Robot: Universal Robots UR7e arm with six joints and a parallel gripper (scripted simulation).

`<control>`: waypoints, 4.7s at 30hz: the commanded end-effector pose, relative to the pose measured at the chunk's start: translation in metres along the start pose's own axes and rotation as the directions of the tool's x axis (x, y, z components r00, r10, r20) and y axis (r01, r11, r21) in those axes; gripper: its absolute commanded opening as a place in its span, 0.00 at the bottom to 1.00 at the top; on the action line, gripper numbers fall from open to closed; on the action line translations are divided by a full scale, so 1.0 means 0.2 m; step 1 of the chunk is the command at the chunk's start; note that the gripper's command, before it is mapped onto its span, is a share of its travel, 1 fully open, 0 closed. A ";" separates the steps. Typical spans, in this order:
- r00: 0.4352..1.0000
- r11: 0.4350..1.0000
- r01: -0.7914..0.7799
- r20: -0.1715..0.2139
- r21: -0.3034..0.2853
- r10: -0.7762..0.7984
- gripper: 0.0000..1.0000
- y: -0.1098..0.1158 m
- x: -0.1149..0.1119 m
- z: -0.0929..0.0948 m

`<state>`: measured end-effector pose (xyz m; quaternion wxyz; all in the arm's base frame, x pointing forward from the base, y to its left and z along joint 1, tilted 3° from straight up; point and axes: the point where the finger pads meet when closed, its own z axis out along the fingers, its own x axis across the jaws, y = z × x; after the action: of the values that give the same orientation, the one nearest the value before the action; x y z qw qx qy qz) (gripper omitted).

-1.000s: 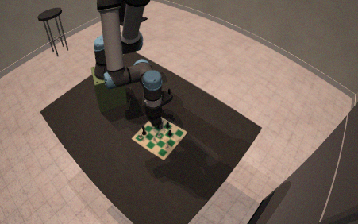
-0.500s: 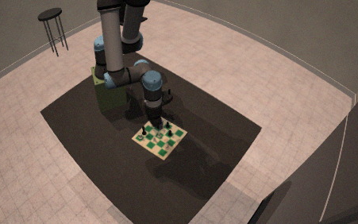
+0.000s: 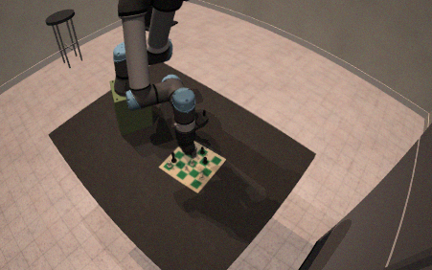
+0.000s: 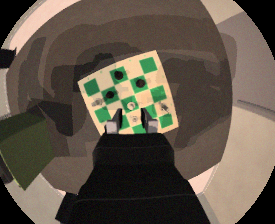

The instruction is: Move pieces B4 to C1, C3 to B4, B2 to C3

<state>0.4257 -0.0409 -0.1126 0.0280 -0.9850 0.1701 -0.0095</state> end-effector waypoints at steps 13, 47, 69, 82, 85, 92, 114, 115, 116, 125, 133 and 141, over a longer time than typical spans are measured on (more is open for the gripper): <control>1.000 1.000 0.000 -0.001 0.000 0.000 0.68 0.00 0.00 0.11; 1.000 1.000 0.000 -0.001 0.000 0.000 0.68 0.00 0.00 0.19; 1.000 1.000 0.000 -0.001 0.000 0.000 0.68 0.00 0.00 0.19; 1.000 1.000 0.000 -0.001 0.000 0.000 0.68 0.00 0.00 0.21; 1.000 1.000 0.000 -0.001 0.000 0.000 0.68 0.00 0.00 0.23; 1.000 1.000 0.000 -0.001 0.000 0.000 0.68 0.00 0.00 0.30; 1.000 1.000 0.000 -0.001 0.000 0.000 0.68 0.00 0.00 0.35; 1.000 1.000 0.000 -0.001 0.000 0.000 0.68 0.00 0.00 0.35; 1.000 1.000 0.000 -0.001 0.000 0.000 0.68 0.00 0.00 0.35; 1.000 1.000 0.000 -0.001 0.000 0.000 0.68 0.00 0.00 0.35; 1.000 1.000 0.000 -0.001 0.000 0.000 0.68 0.00 0.00 0.35; 1.000 1.000 0.000 -0.001 0.000 0.000 0.00 0.00 0.00 0.35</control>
<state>0.4279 -0.0370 -0.1834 0.0280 -0.9850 0.1701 -0.0095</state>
